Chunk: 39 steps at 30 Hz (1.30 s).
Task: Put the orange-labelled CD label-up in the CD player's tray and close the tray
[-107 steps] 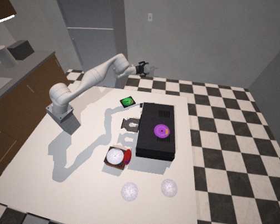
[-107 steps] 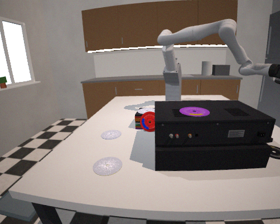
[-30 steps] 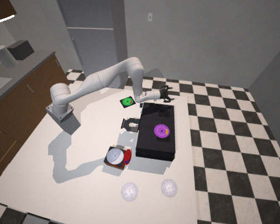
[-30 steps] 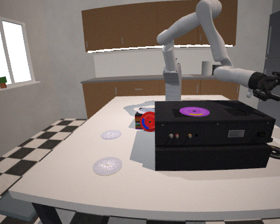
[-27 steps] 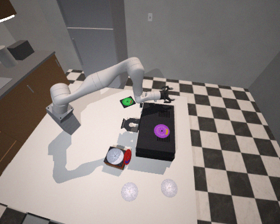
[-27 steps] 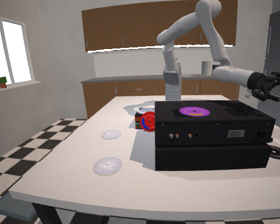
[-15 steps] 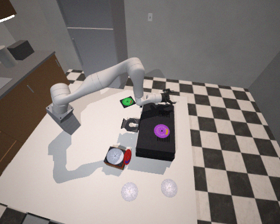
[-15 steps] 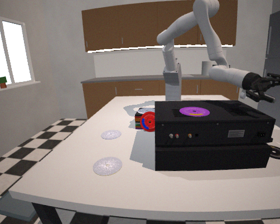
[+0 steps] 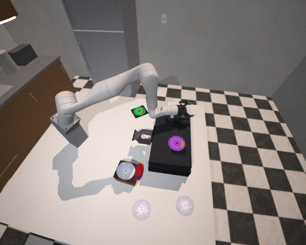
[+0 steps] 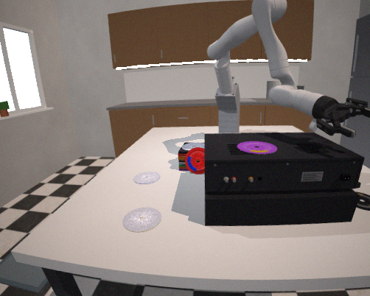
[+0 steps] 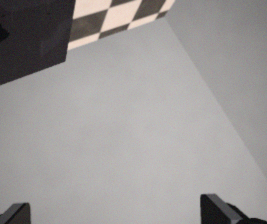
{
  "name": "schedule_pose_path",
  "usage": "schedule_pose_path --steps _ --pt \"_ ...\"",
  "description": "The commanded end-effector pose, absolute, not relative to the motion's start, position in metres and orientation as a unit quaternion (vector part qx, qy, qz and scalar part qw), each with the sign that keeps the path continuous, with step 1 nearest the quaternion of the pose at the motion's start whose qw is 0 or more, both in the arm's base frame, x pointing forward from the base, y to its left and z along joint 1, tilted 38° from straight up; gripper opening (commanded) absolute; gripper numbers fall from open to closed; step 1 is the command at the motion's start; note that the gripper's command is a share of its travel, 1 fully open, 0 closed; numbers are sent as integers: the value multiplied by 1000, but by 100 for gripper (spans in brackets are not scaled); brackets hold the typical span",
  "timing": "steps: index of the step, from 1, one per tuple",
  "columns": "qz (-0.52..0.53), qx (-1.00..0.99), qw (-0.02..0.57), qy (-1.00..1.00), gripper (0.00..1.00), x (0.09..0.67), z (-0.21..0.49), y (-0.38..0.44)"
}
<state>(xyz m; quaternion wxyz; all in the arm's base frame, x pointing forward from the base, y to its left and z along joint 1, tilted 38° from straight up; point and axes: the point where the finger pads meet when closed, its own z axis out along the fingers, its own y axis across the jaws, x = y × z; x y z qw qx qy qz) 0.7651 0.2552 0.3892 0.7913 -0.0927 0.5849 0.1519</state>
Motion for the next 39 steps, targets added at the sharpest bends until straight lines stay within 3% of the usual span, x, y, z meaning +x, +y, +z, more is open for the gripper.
schedule_pose_path --steps 1,39 --pt "127 -98 793 588 100 768 400 224" --pt "64 -120 779 612 100 766 413 149"
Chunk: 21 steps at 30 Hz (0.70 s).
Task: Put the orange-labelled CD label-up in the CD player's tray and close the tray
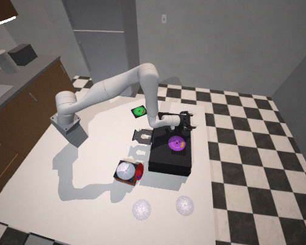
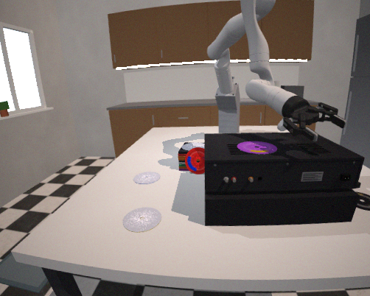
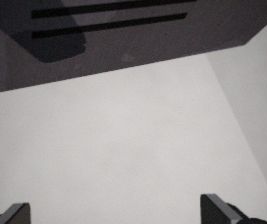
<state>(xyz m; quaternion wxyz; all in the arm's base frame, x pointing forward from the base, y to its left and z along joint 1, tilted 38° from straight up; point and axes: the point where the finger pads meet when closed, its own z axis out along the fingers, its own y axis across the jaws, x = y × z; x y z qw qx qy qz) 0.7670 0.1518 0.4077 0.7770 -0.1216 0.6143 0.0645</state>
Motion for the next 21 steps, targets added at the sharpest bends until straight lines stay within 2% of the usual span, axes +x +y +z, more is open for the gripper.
schedule_pose_path --steps 1,21 --pt "64 -120 779 612 100 766 413 149" --pt "42 -137 758 636 100 756 409 120"
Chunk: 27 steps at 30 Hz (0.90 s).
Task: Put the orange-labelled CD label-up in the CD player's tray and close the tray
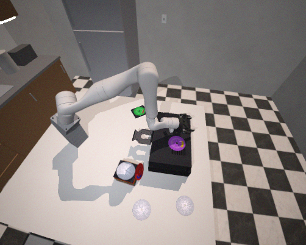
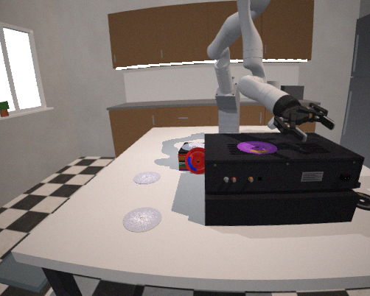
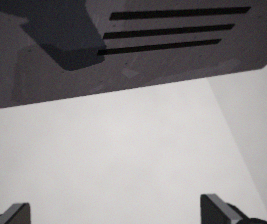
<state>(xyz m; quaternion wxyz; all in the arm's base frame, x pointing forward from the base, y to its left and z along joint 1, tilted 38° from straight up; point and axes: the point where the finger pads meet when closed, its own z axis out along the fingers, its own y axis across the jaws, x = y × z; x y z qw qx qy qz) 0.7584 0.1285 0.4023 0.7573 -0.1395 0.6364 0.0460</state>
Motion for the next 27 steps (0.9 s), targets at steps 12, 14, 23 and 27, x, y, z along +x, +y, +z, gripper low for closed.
schedule_pose_path --steps 12,14,23,27 --pt "30 -143 747 649 100 750 406 104" --pt "30 -143 747 649 100 750 406 104" --pt "18 -148 735 662 100 743 402 86" --pt "18 -148 735 662 100 743 402 86"
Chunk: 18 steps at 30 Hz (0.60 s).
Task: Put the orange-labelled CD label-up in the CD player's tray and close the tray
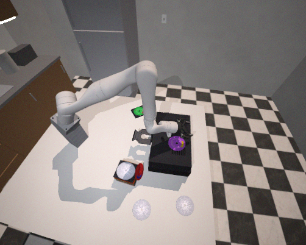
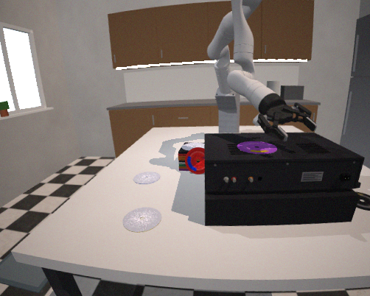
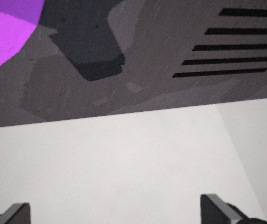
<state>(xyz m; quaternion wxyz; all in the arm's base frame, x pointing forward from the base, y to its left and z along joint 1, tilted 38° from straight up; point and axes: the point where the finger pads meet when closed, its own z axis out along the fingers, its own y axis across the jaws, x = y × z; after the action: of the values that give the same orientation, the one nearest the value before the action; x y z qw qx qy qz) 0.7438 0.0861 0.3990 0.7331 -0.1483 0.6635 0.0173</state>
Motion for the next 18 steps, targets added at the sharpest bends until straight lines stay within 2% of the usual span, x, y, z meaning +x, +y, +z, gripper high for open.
schedule_pose_path --steps 1,18 --pt "18 -148 735 662 100 743 402 86" --pt "-7 -153 709 689 100 726 394 49"
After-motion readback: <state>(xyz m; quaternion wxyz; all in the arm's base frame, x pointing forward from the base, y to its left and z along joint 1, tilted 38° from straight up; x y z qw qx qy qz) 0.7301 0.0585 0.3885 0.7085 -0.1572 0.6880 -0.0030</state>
